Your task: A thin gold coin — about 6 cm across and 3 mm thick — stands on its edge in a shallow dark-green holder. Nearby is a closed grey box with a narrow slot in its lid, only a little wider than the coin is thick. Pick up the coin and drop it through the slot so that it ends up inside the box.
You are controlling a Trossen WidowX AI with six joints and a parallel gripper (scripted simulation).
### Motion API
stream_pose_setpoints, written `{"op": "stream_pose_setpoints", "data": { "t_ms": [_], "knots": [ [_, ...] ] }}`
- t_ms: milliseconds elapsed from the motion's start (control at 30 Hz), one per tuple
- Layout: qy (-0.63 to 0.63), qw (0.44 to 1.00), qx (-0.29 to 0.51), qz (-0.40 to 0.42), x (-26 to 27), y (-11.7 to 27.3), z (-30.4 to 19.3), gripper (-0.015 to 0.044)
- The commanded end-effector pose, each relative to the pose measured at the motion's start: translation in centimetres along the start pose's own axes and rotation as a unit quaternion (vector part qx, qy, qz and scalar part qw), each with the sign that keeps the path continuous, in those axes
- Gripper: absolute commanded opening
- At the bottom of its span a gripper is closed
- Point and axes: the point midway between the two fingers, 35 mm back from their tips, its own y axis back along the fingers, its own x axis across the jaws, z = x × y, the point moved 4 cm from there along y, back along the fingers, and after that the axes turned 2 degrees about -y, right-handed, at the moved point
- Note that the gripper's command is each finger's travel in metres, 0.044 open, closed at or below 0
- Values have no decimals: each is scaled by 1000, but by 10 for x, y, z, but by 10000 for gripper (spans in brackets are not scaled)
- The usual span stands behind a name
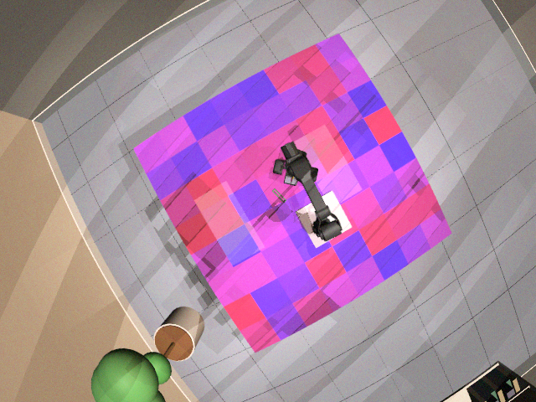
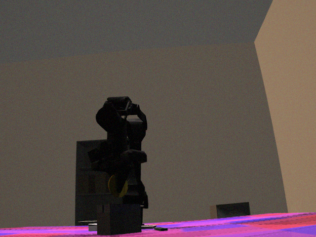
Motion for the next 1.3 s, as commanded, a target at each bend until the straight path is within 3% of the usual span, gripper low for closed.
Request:
{"op": "stream_pose_setpoints", "data": {
  "t_ms": [0,1267],
  "knots": [
    [-4,1000,1,-1,-1,-3,-1,0],
    [-2,1000,1,-1,-1,-12,-1,0]
  ]
}}
